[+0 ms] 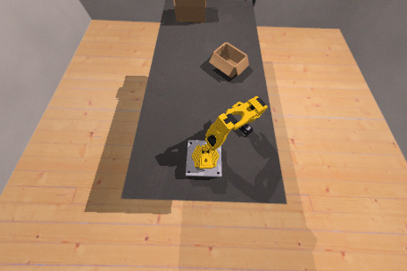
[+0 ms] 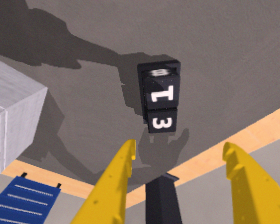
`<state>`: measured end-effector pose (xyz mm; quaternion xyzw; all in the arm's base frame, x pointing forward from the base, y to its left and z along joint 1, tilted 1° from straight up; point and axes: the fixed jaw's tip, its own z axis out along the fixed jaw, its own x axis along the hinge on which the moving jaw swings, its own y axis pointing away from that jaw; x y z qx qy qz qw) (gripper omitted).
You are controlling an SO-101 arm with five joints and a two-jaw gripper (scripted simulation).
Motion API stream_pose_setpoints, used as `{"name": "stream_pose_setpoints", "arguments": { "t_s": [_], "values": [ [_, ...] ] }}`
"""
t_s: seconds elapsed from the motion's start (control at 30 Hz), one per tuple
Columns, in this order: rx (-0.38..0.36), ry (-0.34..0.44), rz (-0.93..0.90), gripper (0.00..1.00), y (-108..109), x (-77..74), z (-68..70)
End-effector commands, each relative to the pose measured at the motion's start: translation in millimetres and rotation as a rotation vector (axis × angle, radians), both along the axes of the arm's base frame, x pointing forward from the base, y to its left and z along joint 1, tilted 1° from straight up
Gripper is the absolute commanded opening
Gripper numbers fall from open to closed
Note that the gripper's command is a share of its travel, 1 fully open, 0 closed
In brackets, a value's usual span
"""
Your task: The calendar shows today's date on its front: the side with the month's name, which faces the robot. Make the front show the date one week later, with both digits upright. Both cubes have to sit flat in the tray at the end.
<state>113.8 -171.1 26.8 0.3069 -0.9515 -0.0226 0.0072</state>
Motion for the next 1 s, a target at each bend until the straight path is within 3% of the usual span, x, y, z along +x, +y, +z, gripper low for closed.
{"name": "stream_pose_setpoints", "arguments": {
  "t_s": [0.0, 0.27, 0.5, 0.77, 0.97],
  "values": [
    [-0.008, -0.001, -0.051, 0.36, 14.2, 8.3, 7.3],
    [-0.015, 0.005, -0.148, 0.36, 39.5, 20.2, 15.9],
    [-0.024, 0.012, -0.278, 0.36, 73.9, 29.0, 25.1],
    [-0.036, 0.018, -0.427, 0.36, 111.7, 29.8, 32.4],
    [-0.041, 0.020, -0.494, 0.36, 127.3, 27.3, 34.6]
  ]
}}
